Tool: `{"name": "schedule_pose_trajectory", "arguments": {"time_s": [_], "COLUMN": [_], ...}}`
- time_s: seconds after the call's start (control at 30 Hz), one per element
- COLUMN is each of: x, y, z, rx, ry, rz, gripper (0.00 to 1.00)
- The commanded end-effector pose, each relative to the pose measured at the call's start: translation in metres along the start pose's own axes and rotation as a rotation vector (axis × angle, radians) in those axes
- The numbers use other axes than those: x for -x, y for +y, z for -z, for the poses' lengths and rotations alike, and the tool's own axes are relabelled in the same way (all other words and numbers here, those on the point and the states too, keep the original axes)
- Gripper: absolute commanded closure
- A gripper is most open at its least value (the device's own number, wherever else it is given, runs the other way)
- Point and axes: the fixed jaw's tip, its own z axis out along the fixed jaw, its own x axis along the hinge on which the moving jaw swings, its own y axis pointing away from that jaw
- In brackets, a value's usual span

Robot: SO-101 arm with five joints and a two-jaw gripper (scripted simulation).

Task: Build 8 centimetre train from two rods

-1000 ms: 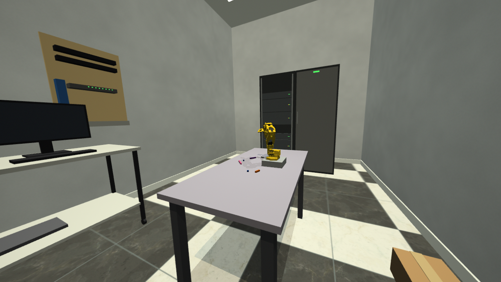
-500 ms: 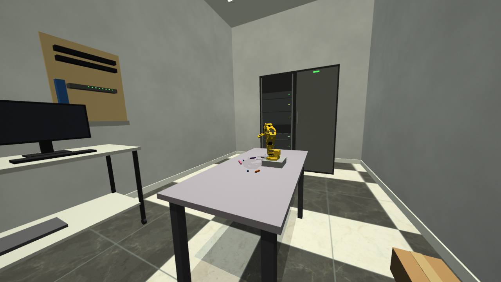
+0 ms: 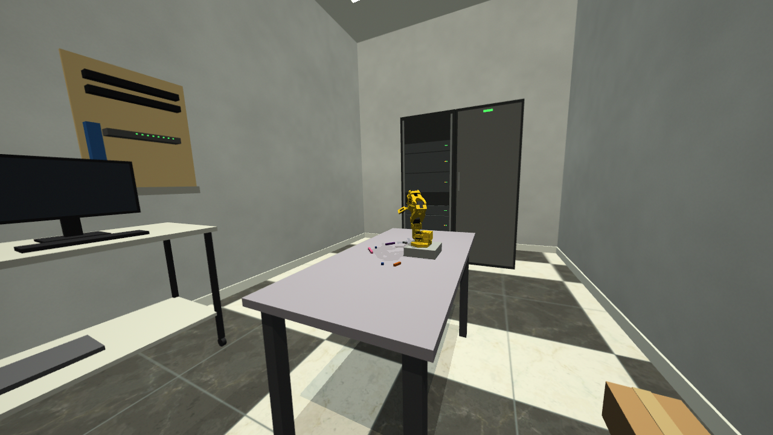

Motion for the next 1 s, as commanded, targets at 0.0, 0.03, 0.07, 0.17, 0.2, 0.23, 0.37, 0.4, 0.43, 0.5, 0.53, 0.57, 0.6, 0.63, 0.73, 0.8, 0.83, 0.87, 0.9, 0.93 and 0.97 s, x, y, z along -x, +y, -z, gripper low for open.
{"name": "schedule_pose_trajectory", "arguments": {"time_s": [0.0,0.03,0.07,0.17,0.2,0.23,0.37,0.4,0.43,0.5,0.53,0.57,0.6,0.63,0.73,0.8,0.83,0.87,0.9,0.93,0.97], "x": [0.0013,0.0013,0.0013,0.0013,0.0013,0.0013,0.0013,0.0024,0.0024,0.0024,0.0024,0.0024,0.0024,0.0024,0.0024,0.0024,0.0024,0.0024,0.0024,0.0024,0.0024], "y": [0.0038,0.0038,0.0038,0.0038,0.0038,0.0038,0.0038,0.0077,0.0077,0.0077,0.0077,0.0077,0.0077,0.0077,0.0077,0.0077,0.0077,0.0077,0.0077,0.0077,0.0076], "z": [-0.0012,-0.0012,-0.0012,-0.0012,-0.0012,-0.0012,-0.0012,-0.0027,-0.0027,-0.0027,-0.0027,-0.0027,-0.0027,-0.0027,-0.0027,-0.0027,-0.0027,-0.0027,-0.0027,-0.0027,-0.0027], "rx": [0.016,0.016,0.016,0.016,0.016,0.016,0.016,0.034,0.034,0.034,0.034,0.034,0.034,0.034,0.034,0.034,0.034,0.034,0.034,0.034,0.033], "ry": [-0.004,-0.004,-0.004,-0.004,-0.004,-0.004,-0.004,-0.007,-0.007,-0.007,-0.007,-0.007,-0.007,-0.007,-0.007,-0.007,-0.007,-0.007,-0.007,-0.007,-0.007], "rz": [0.019,0.019,0.019,0.019,0.019,0.019,0.019,0.038,0.038,0.038,0.038,0.038,0.038,0.038,0.038,0.038,0.038,0.038,0.038,0.038,0.037], "gripper": [0.0,0.0,0.0,0.0,0.0,0.0,0.0,0.0,0.0,0.0,0.0,0.0,0.0,0.0,0.0,0.0,0.0,0.0,0.0,0.0,0.0]}}
